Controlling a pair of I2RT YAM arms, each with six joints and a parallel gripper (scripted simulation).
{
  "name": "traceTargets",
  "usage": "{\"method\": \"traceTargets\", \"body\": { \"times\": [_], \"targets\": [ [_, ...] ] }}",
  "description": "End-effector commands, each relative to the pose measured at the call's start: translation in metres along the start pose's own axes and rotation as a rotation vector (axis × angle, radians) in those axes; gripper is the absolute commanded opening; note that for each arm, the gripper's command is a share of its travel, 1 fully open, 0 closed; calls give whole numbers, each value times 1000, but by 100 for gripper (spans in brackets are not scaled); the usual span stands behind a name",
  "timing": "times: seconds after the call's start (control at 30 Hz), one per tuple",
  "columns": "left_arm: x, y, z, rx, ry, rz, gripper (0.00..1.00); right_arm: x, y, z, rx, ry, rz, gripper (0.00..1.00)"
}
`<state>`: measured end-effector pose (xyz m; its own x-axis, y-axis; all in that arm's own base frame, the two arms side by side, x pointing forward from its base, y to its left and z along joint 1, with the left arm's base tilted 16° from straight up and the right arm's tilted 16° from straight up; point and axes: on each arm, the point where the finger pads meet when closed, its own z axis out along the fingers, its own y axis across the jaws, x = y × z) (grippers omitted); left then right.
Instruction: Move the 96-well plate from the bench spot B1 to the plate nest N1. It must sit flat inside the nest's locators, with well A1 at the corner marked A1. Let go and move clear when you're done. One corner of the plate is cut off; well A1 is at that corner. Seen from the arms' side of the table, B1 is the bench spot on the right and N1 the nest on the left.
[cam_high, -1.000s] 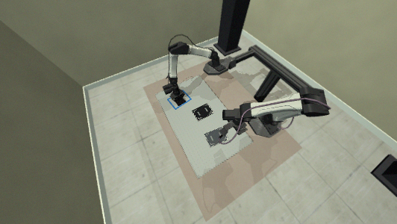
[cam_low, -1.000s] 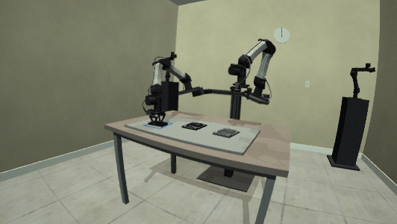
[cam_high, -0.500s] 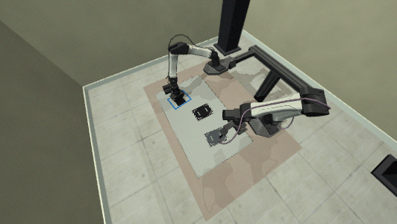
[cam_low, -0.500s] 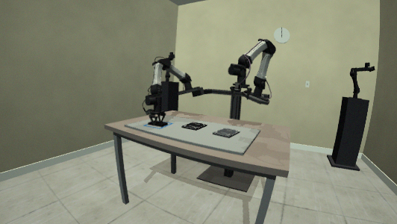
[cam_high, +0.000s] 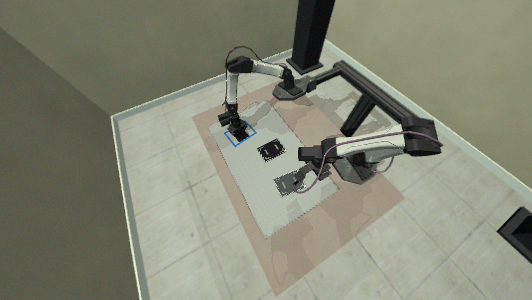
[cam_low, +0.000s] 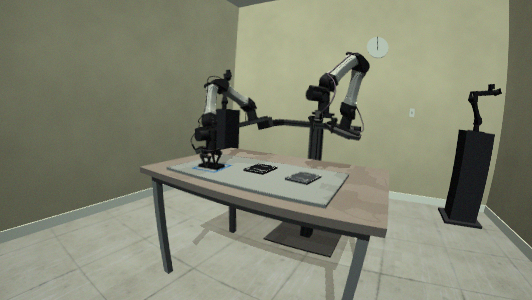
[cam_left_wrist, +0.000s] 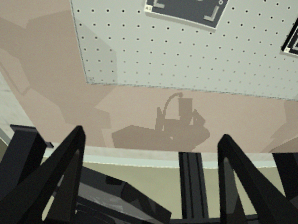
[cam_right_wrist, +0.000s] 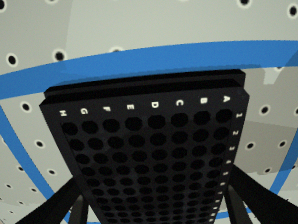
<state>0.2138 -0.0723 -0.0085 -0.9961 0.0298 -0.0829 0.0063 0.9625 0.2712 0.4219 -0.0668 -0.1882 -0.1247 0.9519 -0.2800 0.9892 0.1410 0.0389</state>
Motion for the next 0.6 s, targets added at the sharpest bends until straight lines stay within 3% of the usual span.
{"method": "traceTargets", "body": {
  "times": [0.0,0.43,0.47,0.57],
  "targets": [
    [7,2,-2,3,9,1,100,-1,8,-1,-16,3,0,0],
    [7,2,-2,3,9,1,100,-1,10,-3,-25,2,1,0],
    [7,2,-2,3,9,1,100,-1,10,-3,-25,2,1,100],
    [7,2,-2,3,9,1,100,-1,10,-3,-25,2,1,100]
  ]
}}
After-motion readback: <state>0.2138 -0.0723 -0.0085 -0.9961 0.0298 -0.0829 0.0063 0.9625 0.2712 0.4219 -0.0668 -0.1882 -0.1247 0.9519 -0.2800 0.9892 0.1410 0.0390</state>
